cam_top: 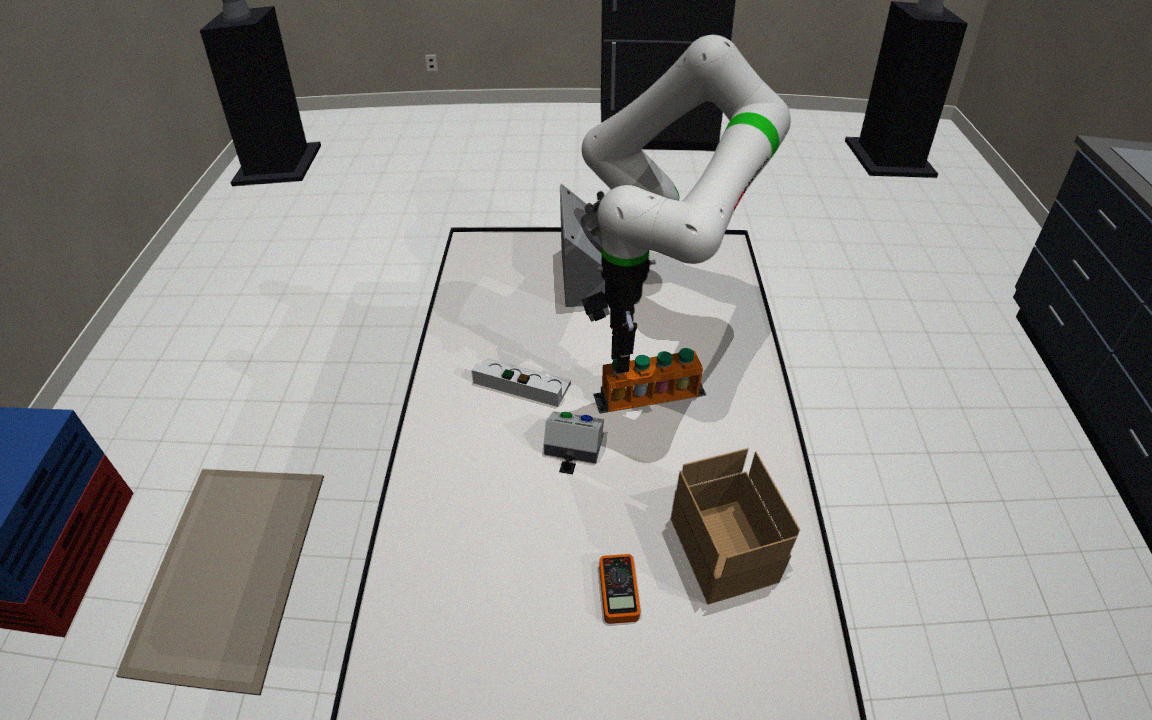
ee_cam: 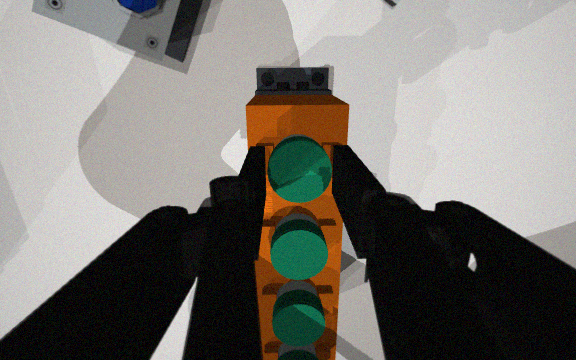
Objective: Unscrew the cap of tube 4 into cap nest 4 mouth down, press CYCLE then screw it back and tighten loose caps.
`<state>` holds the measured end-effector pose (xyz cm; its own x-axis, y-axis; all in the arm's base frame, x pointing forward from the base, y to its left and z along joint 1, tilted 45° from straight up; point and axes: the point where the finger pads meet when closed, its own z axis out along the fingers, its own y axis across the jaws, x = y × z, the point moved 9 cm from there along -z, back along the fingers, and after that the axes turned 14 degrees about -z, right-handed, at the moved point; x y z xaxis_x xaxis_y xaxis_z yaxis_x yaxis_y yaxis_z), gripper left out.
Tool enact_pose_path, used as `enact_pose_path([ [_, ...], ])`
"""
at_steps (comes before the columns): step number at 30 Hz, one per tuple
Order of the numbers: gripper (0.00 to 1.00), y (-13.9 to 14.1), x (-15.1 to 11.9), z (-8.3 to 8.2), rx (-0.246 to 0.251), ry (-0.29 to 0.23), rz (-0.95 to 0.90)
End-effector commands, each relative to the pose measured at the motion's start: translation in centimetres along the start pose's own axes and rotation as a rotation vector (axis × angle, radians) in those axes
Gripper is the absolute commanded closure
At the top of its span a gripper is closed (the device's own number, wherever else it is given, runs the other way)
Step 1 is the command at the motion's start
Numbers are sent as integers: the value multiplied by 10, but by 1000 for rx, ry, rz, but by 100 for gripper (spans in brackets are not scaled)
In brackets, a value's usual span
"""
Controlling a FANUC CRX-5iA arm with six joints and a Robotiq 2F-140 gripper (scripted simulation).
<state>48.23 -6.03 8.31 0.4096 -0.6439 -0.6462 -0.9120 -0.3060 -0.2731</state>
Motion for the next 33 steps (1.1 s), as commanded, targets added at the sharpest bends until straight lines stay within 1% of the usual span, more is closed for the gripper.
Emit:
enact_pose_path([
  [1,70,0,0,-1,1,2,0],
  [13,70,0,0,-1,1,2,0],
  [20,70,0,0,-22,1,2,0],
  [22,70,0,0,-22,1,2,0],
  [27,70,0,0,-36,1,2,0],
  [30,70,17,18,-36,1,2,-250],
  [33,70,25,26,-36,0,2,-341],
])
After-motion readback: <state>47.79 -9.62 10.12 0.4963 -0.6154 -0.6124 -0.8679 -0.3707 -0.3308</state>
